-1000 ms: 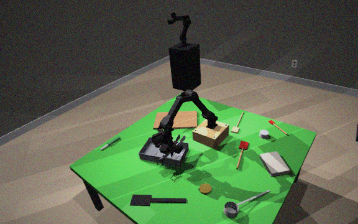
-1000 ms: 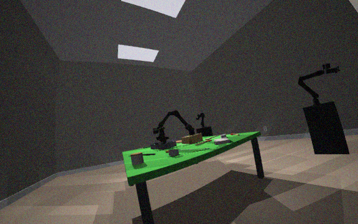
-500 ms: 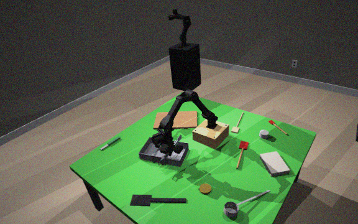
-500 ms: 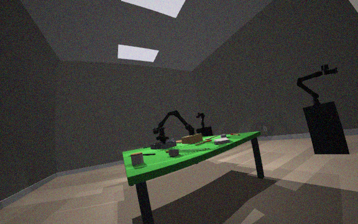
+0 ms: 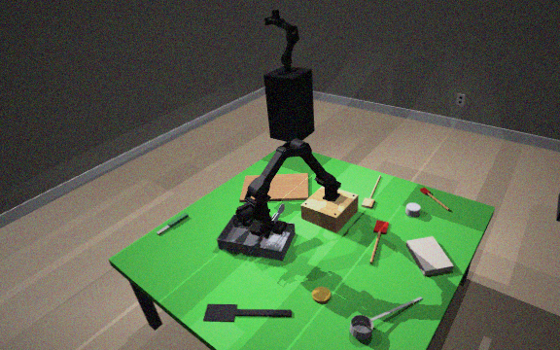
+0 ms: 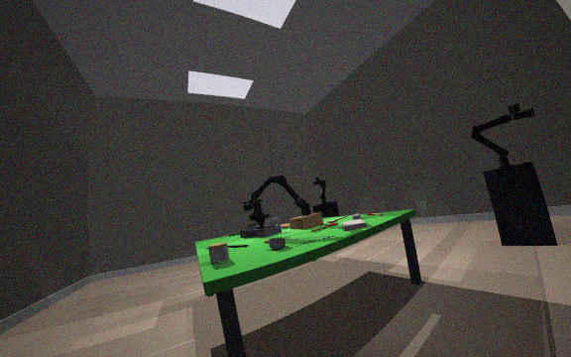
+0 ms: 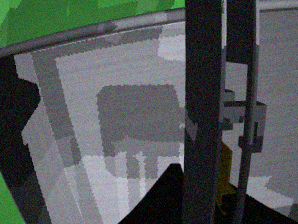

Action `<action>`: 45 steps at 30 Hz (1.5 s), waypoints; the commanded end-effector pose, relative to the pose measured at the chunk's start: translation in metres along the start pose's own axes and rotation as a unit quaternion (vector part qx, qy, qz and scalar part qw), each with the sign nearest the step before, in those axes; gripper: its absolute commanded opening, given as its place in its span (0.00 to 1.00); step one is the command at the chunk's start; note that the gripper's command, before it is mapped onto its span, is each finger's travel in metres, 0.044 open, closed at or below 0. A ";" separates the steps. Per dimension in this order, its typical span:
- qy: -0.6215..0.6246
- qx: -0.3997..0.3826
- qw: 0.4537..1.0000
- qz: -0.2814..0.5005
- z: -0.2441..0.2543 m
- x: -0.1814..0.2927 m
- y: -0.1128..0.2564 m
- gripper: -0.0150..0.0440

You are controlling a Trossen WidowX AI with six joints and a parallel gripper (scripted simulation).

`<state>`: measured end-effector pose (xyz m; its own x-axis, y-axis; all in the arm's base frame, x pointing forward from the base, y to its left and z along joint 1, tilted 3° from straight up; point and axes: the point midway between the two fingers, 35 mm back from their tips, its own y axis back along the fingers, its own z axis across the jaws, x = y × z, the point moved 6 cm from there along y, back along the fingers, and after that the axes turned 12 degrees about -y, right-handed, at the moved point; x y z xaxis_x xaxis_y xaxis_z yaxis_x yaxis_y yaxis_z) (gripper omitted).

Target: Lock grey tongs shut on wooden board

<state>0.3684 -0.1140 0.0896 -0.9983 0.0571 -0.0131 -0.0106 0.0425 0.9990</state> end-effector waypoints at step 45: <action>0.289 0.015 0.957 -0.014 -0.153 0.084 0.066 0.00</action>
<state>0.2890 -0.2458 0.1563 -0.8950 -0.4460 -0.0067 -0.0366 0.0584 0.9976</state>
